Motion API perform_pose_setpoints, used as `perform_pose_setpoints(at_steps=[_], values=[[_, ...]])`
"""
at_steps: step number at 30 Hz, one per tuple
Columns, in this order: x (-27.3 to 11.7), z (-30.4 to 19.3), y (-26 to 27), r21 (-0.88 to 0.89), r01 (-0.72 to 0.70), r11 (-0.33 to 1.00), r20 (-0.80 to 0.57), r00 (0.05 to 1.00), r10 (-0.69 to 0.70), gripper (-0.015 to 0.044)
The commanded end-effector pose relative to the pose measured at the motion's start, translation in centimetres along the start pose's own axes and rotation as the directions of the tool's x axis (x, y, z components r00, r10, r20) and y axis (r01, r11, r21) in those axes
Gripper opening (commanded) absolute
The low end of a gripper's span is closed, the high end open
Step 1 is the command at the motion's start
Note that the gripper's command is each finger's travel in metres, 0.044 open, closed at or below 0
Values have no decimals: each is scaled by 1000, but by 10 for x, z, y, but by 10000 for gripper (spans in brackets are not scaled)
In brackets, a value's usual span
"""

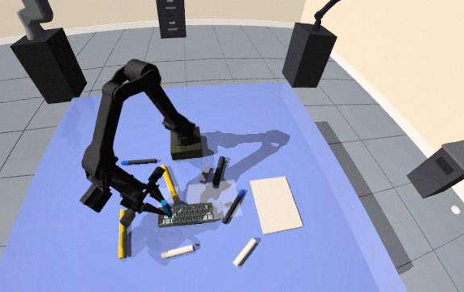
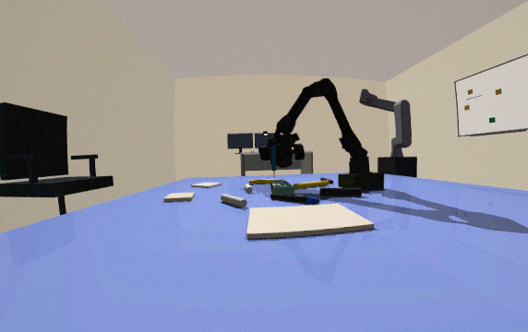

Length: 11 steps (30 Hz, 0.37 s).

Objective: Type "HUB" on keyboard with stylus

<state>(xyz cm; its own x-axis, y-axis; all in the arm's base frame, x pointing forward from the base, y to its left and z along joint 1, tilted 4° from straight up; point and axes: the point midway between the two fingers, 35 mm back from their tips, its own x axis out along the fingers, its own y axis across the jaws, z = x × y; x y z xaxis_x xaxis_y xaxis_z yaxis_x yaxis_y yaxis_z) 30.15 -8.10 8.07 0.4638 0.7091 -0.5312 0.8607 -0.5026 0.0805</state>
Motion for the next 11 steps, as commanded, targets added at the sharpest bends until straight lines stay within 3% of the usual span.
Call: perform_pose_setpoints(at_steps=[1,11], values=[[-4,-7,0,3,0,1000,-2,1000,0,81],[-3,-4,0,-1,0,1000,0,1000,0,81]])
